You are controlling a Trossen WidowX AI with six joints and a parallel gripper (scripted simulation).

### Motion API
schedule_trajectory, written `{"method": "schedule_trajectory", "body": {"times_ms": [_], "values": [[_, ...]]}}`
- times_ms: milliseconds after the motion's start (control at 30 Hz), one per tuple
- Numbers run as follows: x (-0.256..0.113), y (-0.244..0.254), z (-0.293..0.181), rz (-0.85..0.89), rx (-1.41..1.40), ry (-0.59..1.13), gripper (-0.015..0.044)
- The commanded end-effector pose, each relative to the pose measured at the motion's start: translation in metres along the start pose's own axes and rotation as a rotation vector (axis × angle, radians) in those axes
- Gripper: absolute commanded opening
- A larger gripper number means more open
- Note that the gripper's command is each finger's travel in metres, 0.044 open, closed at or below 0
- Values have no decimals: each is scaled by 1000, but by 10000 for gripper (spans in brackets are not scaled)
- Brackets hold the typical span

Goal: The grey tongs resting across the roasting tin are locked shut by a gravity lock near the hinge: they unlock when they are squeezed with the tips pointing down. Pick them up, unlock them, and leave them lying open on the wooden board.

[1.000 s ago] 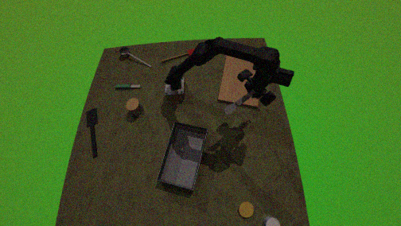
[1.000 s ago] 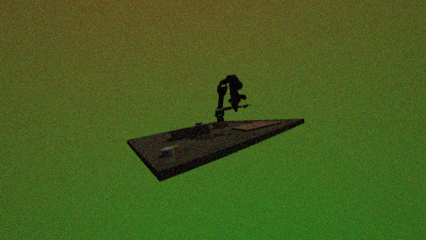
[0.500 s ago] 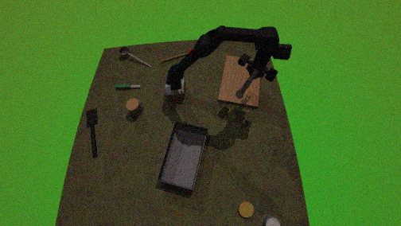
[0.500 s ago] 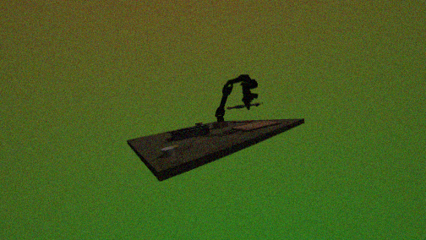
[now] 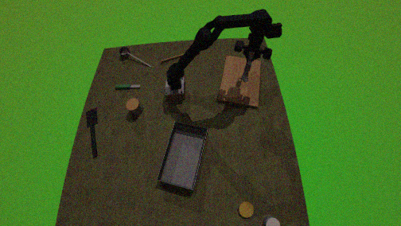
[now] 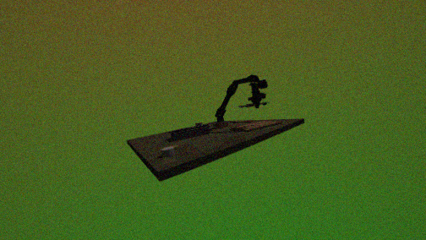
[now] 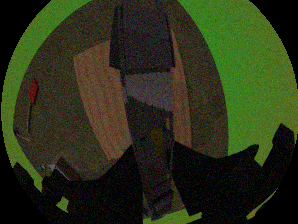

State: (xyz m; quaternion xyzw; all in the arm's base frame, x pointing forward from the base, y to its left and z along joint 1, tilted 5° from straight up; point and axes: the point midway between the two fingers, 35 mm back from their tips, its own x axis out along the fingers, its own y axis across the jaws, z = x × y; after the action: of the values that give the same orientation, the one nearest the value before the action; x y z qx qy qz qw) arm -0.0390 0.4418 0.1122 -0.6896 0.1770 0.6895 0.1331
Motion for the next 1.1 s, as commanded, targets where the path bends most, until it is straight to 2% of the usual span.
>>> {"method": "schedule_trajectory", "body": {"times_ms": [0, 400, 1067], "values": [[-4, 16, 30, -8, -93, -11, -150], [-2, 22, 41, 7, -117, -53, -150], [-1, 13, 42, 98, -71, -570, -150]]}}
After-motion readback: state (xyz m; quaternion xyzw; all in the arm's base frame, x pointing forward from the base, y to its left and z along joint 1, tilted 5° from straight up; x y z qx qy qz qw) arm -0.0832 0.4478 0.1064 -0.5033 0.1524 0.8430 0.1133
